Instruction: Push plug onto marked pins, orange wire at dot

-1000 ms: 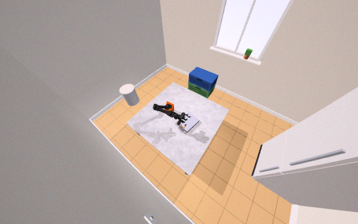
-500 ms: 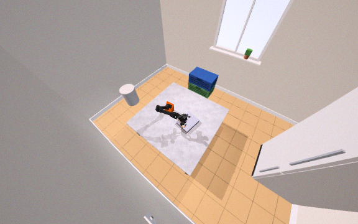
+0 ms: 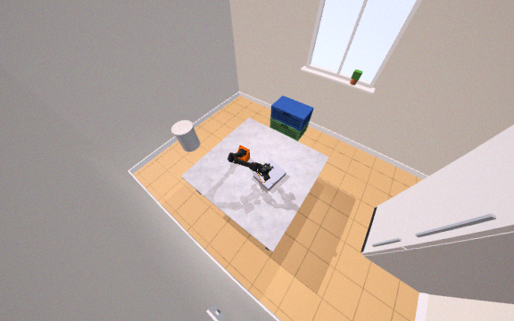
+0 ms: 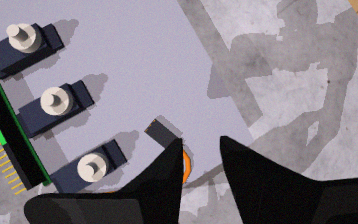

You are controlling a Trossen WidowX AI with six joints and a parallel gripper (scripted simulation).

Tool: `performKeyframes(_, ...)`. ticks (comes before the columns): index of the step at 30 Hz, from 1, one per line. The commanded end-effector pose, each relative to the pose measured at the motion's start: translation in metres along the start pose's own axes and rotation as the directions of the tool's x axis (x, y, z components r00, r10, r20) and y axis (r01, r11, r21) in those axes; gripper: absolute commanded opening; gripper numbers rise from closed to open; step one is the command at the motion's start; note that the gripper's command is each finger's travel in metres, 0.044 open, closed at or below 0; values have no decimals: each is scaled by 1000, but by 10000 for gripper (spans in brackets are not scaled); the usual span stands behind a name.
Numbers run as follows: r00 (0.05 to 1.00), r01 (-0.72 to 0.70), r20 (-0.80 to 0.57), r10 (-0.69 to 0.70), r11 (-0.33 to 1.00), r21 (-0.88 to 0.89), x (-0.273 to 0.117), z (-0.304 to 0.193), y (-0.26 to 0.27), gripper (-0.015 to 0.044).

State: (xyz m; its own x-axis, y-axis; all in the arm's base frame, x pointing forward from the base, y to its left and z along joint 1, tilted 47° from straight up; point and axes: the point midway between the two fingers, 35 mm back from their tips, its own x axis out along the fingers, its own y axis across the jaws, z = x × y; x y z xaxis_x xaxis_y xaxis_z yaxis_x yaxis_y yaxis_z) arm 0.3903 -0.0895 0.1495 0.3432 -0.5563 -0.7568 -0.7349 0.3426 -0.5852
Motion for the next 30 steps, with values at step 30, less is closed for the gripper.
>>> performKeyframes(30, 907, -396, -380, 180, 670, -628, 52, -14, 20, 115)
